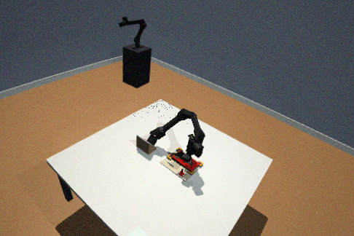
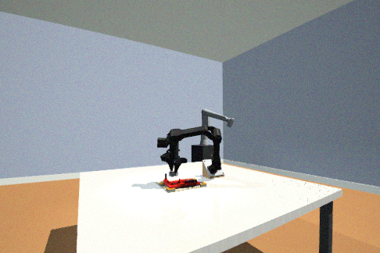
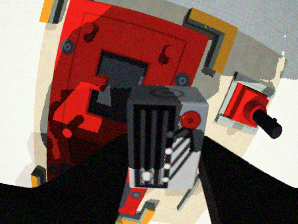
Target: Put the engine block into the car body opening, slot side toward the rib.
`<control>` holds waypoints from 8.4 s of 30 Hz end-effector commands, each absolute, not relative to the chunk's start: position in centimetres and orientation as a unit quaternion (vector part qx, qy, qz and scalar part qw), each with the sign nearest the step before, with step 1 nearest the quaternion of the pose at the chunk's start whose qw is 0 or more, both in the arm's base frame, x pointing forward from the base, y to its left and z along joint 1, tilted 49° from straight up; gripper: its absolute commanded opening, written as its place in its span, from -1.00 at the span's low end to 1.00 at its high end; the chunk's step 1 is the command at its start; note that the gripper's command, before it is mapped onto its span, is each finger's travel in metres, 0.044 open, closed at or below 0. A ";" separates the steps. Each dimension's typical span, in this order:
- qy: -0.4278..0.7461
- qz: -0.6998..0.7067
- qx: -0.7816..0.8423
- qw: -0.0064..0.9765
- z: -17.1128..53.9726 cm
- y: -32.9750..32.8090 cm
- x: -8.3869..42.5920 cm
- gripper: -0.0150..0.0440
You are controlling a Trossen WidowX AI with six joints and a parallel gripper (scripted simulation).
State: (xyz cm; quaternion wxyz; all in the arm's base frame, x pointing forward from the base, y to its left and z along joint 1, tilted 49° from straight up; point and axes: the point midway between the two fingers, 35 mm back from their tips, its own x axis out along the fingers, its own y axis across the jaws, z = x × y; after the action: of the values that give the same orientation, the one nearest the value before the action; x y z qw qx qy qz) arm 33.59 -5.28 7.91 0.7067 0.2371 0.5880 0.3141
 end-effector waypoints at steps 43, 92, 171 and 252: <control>0.621 0.245 0.336 0.664 9.6 -1.9 34.2 0.05; 0.625 0.235 0.347 0.658 9.2 -1.5 34.4 0.05; 0.625 0.236 0.346 0.659 8.2 -0.4 34.5 0.05; 0.625 0.236 0.346 0.659 8.8 -1.3 34.4 -0.49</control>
State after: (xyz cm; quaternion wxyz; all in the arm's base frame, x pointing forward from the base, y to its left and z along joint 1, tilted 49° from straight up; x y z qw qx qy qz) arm 34.39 -1.21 8.83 0.6580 0.3487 0.6246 0.2351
